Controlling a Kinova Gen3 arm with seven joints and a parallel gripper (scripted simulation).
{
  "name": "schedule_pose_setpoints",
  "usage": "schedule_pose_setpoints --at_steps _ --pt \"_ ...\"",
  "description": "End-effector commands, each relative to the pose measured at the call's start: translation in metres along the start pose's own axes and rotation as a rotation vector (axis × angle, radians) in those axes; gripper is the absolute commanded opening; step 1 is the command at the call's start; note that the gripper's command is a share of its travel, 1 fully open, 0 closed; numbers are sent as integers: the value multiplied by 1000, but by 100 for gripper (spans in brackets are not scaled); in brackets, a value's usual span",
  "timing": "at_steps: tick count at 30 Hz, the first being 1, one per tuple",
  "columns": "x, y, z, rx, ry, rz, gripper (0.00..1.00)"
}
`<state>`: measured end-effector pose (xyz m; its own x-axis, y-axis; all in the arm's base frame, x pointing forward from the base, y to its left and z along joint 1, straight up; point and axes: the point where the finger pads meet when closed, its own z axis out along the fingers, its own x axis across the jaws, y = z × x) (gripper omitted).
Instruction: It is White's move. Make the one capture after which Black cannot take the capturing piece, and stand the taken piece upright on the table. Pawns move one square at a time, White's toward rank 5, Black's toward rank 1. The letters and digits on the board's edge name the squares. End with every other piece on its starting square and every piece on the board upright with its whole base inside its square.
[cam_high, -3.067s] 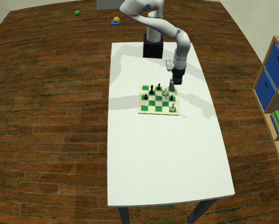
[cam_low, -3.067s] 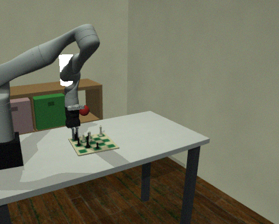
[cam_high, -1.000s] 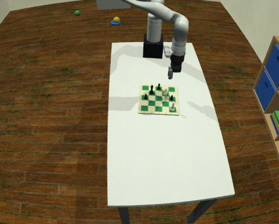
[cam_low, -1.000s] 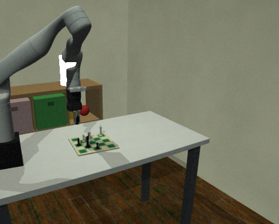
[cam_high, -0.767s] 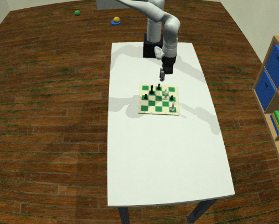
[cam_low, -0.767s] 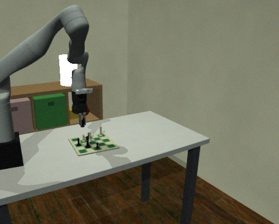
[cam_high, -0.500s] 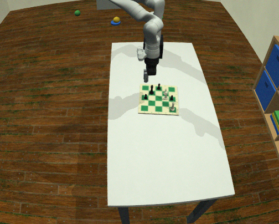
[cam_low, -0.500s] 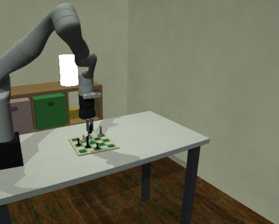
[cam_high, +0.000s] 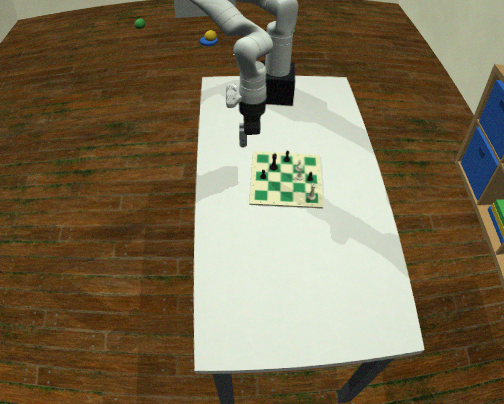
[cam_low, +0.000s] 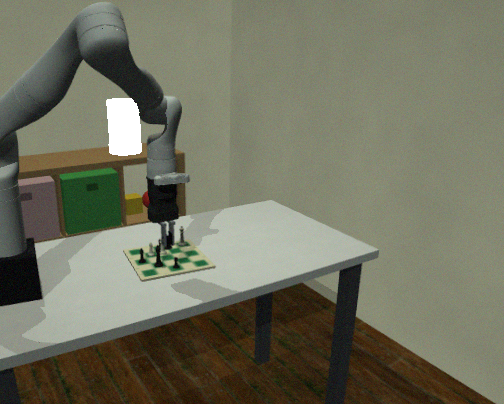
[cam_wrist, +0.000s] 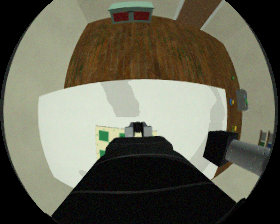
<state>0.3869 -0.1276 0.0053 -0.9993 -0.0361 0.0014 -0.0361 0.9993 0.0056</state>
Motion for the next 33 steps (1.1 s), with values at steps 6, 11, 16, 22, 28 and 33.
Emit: schedule_pose_setpoints --at_steps 6,11,16,22,28,33 --pt "0 -1 -1 1 -2 3 0" --pt "0 -1 1 1 -2 3 0" --pt "0 -1 12 1 -2 3 0" --pt "0 -1 28 1 -2 3 0" --pt "-1 -2 57 1 -2 3 0" --pt "-1 -2 79 1 -2 3 0"
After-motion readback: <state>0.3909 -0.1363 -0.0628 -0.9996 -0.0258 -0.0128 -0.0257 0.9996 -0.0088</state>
